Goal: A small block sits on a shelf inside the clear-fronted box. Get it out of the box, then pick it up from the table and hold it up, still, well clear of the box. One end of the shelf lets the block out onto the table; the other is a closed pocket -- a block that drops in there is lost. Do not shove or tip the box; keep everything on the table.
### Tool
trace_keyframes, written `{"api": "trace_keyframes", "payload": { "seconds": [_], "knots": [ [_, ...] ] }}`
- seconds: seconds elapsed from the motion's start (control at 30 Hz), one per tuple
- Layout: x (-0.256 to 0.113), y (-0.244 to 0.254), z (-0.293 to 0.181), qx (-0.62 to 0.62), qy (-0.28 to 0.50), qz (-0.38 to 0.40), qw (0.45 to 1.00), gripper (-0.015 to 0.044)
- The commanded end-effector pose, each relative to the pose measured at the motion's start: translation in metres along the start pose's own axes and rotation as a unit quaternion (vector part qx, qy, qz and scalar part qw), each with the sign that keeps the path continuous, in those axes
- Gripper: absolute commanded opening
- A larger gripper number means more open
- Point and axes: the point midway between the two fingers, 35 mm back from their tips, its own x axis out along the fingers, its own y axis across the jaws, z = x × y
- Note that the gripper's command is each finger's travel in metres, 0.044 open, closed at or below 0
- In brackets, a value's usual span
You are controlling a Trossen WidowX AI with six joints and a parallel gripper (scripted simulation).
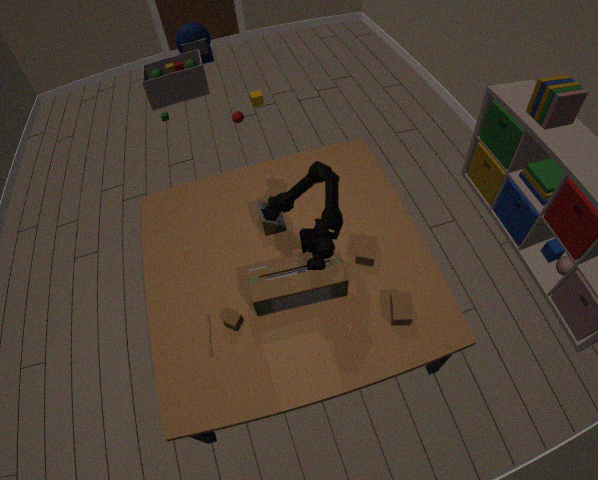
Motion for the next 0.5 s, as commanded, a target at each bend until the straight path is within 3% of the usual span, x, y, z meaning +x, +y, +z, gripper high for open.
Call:
{"api": "trace_keyframes", "payload": {
  "seconds": [0.0,0.47],
  "knots": [
    [0.006,0.001,0.004,0.002,-0.002,0.001,1.000,0.0400],
    [0.026,0.004,0.014,0.002,-0.003,0.001,1.000,0.0400]
  ]
}}
